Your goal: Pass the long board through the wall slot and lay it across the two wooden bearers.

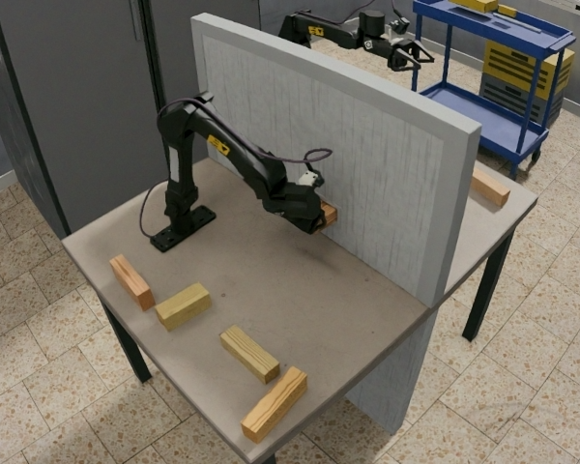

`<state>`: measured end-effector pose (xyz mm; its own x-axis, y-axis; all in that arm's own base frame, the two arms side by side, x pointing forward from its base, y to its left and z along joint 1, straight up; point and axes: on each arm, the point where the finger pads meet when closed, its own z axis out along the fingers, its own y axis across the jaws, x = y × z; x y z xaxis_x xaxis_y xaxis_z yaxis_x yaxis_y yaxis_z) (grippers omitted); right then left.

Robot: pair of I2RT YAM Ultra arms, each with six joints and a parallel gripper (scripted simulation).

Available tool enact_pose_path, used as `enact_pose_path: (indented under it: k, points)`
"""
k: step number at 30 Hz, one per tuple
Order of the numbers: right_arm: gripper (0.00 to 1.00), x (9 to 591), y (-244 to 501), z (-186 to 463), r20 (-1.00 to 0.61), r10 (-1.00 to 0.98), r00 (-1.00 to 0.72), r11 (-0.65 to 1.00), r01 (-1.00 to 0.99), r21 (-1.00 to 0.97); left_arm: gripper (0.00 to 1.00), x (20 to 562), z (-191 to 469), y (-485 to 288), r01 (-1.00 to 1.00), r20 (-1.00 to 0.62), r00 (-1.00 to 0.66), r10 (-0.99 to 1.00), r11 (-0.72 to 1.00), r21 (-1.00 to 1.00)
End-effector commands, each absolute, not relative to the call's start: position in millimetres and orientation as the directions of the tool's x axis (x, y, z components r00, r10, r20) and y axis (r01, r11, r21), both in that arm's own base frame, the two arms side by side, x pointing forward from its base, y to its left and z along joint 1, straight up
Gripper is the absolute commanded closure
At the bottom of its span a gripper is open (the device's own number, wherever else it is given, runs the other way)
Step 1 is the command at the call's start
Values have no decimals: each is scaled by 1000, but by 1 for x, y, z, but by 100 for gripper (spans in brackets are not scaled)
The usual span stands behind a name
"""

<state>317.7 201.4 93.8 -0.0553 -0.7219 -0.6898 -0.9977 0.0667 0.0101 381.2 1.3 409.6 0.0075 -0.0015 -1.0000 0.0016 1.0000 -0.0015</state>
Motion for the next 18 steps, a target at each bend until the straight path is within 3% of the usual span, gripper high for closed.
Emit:
enact_pose_path:
  k: [1, 5, 6, 14, 15, 16, 18]
  points:
    - [100, 323, 219, 118, -748, -663, -3, 41, -999, -33, 28, 374, 426, 1, -2, -998, 59, -3, 1000, -3]
    - [100, 323, 219, 118, -748, -663, -2, 41, -999, -33, 28, 374, 426, 1, -2, -998, 59, -3, 1000, -3]
    - [100, 323, 219, 118, -748, -663, -2, 41, -999, -33, 28, 394, 388, -12, 56, -997, -71, 41, 998, 37]
    - [100, 323, 219, 118, -748, -663, -2, 41, -999, -33, 28, 410, 319, -82, 457, -888, -216, 407, 845, 276]
    - [100, 323, 219, 118, -748, -663, -2, 41, -999, -33, 28, 409, 367, -63, 343, -928, -134, 346, 895, 285]
    - [100, 323, 219, 118, -748, -663, -2, 41, -999, -33, 28, 417, 337, -69, 375, -917, -210, 340, 894, 246]
    - [100, 323, 219, 118, -748, -663, -2, 41, -999, -33, 28, 417, 337, -69, 375, -917, -210, 340, 894, 246]
